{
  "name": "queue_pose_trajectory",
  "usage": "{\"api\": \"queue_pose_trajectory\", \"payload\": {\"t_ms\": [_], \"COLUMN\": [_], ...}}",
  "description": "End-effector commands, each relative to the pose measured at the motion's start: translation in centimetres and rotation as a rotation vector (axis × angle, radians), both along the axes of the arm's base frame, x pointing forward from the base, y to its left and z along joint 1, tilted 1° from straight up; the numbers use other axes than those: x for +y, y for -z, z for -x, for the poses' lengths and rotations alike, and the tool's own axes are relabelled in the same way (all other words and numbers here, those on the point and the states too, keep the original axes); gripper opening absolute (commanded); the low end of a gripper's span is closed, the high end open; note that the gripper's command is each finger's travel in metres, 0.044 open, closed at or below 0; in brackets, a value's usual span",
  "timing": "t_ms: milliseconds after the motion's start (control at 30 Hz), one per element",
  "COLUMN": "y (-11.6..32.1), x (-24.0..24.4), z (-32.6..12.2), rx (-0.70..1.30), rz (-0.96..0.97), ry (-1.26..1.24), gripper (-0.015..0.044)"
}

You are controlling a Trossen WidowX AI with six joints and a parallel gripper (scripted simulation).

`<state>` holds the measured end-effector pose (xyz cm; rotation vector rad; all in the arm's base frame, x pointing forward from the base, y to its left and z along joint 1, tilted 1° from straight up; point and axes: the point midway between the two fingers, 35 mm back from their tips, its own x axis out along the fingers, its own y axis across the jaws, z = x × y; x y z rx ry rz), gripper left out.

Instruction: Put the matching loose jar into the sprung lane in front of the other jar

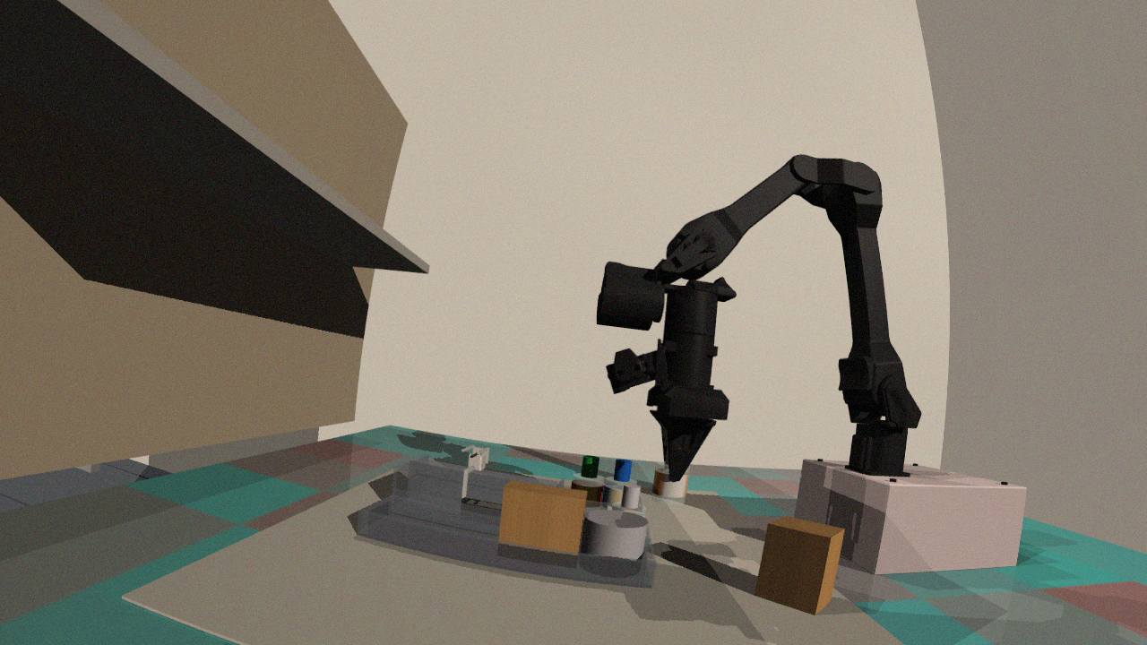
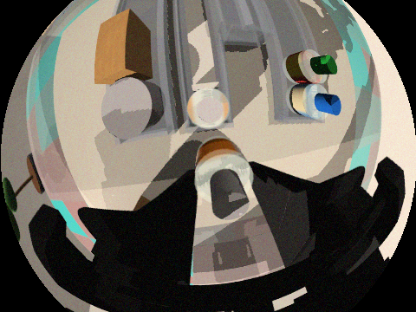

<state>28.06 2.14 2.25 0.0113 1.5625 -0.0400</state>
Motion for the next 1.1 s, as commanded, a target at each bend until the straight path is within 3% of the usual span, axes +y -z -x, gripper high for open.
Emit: {"api": "queue_pose_trajectory", "payload": {"t_ms": [0, 267, 1067], "y": [0.5, 2.6, 2.6], "x": [0.3, 0.3, 0.3], "z": [0.1, 0.1, -0.8], "rx": [0.001, 0.001, 0.001], "rz": [-0.002, -0.002, -0.002], "ry": [0.011, 0.011, 0.011], "gripper": [0.0, 0.0, 0.0]}}
